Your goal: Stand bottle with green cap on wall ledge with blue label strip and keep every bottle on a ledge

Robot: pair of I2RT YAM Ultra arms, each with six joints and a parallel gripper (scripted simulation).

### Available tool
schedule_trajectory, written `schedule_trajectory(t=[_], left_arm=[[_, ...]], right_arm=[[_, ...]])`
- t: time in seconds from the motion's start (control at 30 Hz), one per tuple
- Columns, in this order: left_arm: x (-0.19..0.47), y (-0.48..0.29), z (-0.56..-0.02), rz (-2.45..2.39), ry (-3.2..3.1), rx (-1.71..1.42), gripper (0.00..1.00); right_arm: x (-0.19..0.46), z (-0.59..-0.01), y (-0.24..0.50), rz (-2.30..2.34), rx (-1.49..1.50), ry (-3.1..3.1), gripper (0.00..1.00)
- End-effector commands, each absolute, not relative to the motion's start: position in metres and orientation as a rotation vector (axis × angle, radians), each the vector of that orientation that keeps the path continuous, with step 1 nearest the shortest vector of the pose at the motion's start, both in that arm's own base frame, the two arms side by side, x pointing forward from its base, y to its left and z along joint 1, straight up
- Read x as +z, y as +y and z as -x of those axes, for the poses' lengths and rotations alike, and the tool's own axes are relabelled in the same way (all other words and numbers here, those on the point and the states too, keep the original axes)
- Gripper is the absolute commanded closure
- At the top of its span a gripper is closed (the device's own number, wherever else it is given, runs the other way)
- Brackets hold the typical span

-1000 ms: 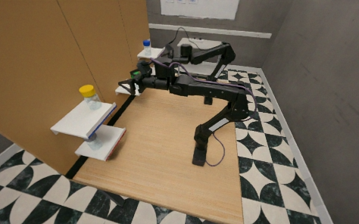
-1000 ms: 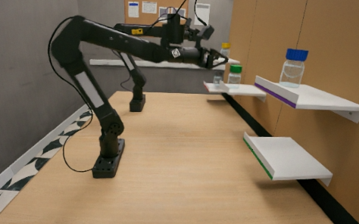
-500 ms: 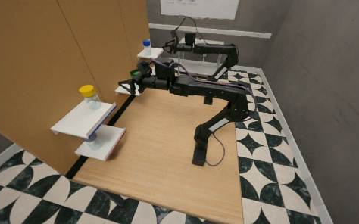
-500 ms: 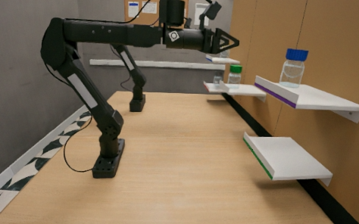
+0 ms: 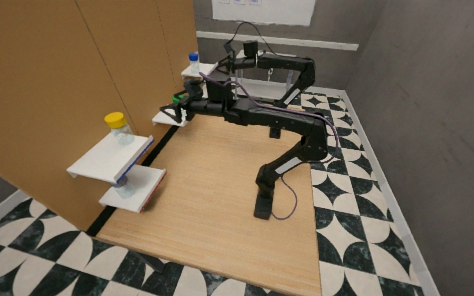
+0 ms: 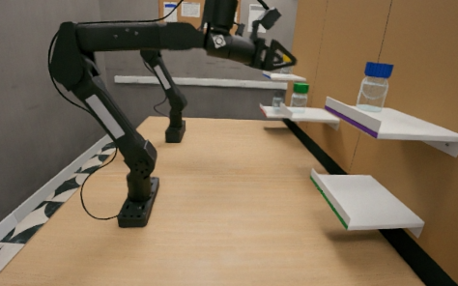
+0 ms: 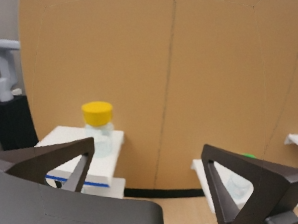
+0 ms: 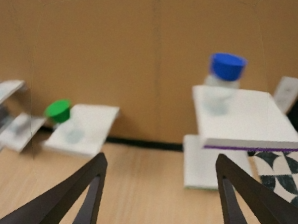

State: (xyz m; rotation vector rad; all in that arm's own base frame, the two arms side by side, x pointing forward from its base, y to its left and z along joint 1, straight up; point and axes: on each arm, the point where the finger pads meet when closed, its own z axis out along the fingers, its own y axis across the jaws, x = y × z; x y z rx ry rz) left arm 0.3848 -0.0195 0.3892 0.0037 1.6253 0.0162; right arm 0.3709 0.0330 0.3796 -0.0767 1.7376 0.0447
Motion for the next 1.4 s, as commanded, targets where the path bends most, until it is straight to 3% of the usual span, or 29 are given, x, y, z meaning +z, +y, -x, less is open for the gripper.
schedule_trajectory(t=[0.0,0.23,0.5,1.13,1.17,1.37], left_arm=[[0.360,-0.047,-0.388,-0.006,1.703,0.036,0.00],[0.317,-0.147,-0.390,-0.141,1.821,-0.037,0.00],[0.285,-0.207,-0.391,-0.240,1.899,-0.074,0.00],[0.282,-0.226,-0.393,-0.271,1.900,-0.089,0.00],[0.287,-0.229,-0.394,-0.269,1.882,-0.107,0.06],[0.300,-0.236,-0.410,-0.239,1.759,-0.151,0.06]], right_arm=[[0.404,-0.325,0.069,0.195,0.096,1.826,0.11],[0.412,-0.245,0.111,0.442,0.197,1.948,0.11],[0.454,-0.191,0.123,0.580,0.304,1.860,0.11],[0.466,-0.186,0.125,0.587,0.332,1.816,0.11],[0.466,-0.186,0.125,0.587,0.332,1.816,0.11],[0.466,-0.186,0.125,0.587,0.332,1.816,0.11]])
